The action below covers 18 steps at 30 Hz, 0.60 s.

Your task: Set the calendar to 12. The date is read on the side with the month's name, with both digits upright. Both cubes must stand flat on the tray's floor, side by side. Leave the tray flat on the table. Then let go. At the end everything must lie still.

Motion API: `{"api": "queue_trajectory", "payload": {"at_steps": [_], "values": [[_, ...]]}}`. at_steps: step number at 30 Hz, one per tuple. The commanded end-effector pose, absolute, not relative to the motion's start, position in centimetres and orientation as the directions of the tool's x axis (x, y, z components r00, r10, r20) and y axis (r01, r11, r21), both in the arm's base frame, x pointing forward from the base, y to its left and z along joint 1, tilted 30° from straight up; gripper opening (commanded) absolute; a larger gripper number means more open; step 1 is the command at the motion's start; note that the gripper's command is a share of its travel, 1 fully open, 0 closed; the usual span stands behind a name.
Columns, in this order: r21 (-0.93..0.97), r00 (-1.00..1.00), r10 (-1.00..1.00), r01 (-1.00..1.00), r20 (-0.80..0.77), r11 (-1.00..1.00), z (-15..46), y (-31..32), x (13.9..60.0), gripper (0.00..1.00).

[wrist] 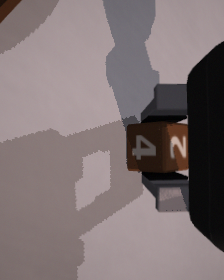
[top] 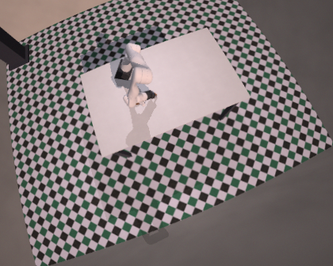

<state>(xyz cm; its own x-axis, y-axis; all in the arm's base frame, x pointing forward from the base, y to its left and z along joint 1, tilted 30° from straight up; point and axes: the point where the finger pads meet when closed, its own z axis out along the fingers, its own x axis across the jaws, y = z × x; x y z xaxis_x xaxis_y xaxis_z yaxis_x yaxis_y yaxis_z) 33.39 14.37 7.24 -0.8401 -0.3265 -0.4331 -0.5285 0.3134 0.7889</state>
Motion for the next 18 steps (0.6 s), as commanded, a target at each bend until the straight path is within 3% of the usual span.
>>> {"api": "queue_trajectory", "payload": {"at_steps": [1,3,7,11,12,18], "values": [[0.788,-0.840,-0.326,-0.529,-0.434,0.314,7.28,14.34,33.42,0.75],[0.788,-0.840,-0.326,-0.529,-0.434,0.314,7.28,14.34,33.42,0.75],[0.788,-0.840,-0.326,-0.529,-0.434,0.314,7.28,14.34,33.42,0.87],[0.788,-0.840,-0.326,-0.529,-0.434,0.314,7.28,14.34,33.42,0.87],[0.788,-0.840,-0.326,-0.529,-0.434,0.314,7.28,14.34,33.42,1.00],[0.788,-0.840,-0.326,-0.529,-0.434,0.314,7.28,14.34,33.42,1.00]]}}
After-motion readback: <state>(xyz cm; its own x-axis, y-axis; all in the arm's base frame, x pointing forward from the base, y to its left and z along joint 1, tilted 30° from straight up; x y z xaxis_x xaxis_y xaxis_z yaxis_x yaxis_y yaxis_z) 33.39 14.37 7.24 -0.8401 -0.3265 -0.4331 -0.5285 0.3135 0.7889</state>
